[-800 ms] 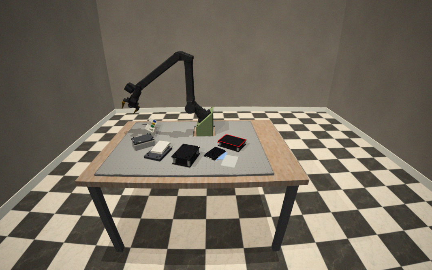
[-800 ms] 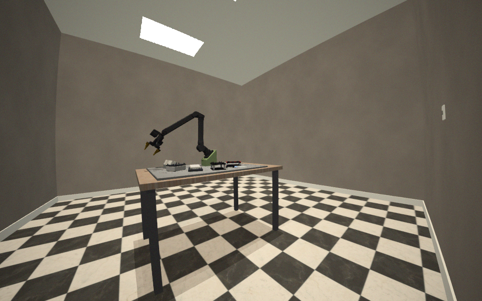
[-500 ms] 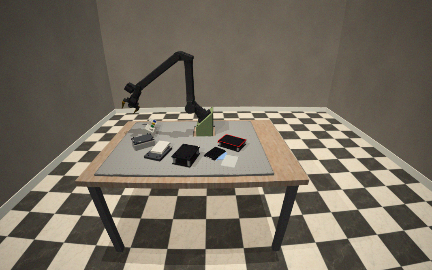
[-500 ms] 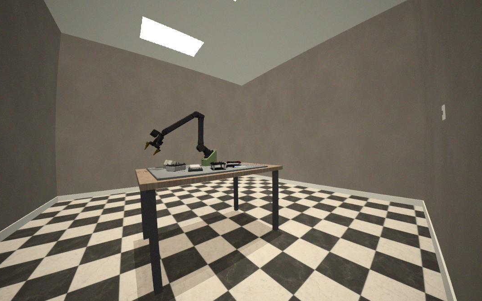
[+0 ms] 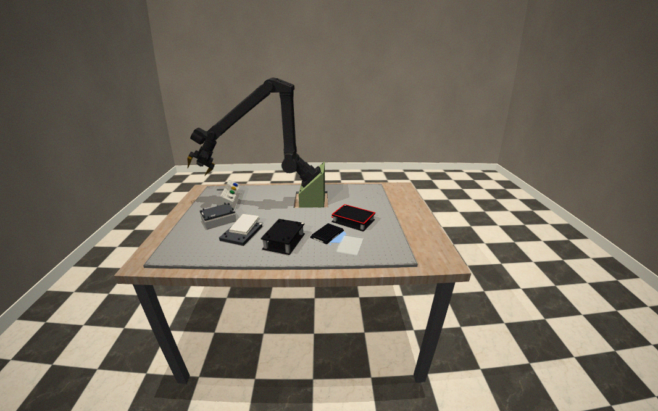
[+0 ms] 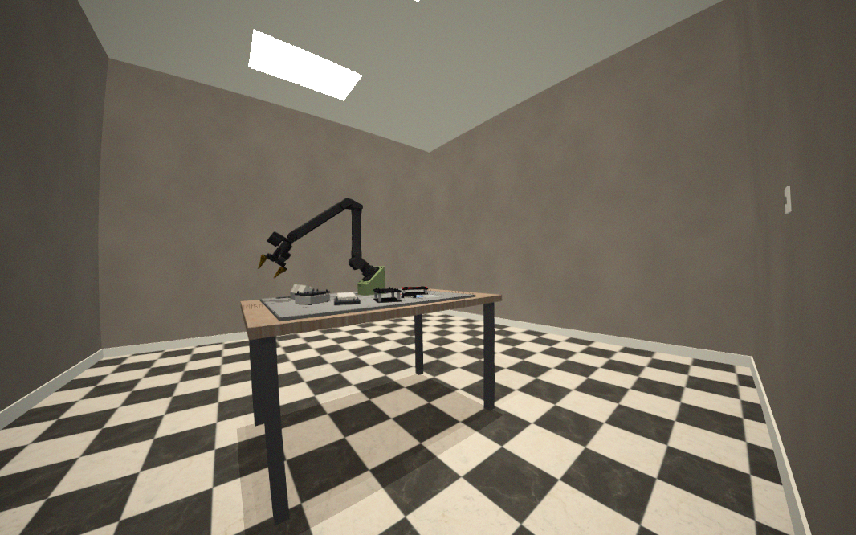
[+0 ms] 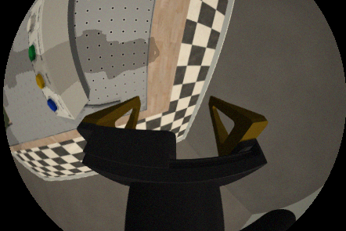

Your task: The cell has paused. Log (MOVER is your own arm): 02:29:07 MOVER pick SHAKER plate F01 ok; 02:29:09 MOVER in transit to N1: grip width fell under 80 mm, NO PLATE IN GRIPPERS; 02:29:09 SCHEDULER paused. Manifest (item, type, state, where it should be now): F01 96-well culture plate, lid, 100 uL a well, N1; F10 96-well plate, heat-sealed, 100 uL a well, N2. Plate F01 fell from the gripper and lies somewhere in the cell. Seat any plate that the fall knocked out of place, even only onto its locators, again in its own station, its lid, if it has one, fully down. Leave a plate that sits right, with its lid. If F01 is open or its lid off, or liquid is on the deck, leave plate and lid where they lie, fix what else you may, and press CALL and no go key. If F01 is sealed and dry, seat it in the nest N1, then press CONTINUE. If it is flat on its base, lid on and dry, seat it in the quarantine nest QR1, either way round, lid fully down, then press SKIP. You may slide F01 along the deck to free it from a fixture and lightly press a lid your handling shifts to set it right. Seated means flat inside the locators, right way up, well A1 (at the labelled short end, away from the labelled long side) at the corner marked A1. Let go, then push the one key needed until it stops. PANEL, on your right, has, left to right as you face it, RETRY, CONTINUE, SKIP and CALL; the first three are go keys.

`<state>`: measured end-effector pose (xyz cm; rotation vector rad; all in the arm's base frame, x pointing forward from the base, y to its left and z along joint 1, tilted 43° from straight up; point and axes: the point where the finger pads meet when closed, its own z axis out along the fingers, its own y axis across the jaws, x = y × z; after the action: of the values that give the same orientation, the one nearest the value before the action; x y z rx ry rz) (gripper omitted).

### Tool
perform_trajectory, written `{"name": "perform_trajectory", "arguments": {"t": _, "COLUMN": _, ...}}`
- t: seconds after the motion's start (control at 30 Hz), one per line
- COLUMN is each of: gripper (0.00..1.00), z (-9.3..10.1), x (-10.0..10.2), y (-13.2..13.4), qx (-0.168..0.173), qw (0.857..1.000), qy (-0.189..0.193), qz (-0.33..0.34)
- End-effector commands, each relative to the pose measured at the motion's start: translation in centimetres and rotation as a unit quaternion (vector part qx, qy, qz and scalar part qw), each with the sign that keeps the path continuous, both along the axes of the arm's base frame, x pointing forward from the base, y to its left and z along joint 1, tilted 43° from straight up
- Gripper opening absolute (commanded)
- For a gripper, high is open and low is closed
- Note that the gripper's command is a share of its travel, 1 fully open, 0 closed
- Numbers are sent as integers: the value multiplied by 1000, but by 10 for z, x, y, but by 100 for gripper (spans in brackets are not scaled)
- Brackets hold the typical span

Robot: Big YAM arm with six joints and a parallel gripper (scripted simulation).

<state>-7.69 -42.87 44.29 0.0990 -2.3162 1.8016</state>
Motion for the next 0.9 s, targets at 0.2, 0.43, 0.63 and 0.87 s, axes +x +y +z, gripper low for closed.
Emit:
{"name": "perform_trajectory", "arguments": {"t": 0.2, "gripper": 100, "z": 15, "x": 0, "y": 2, "qx": -13, "qw": 1000, "qy": 3, "qz": 0}}
{"name": "perform_trajectory", "arguments": {"t": 0.43, "gripper": 100, "z": 18, "x": 22, "y": -7, "qx": 5, "qw": 999, "qy": -46, "qz": 17}}
{"name": "perform_trajectory", "arguments": {"t": 0.63, "gripper": 100, "z": 7, "x": 46, "y": -11, "qx": 32, "qw": 995, "qy": -85, "qz": 32}}
{"name": "perform_trajectory", "arguments": {"t": 0.87, "gripper": 100, "z": -8, "x": 67, "y": -14, "qx": 55, "qw": 992, "qy": -111, "qz": 39}}
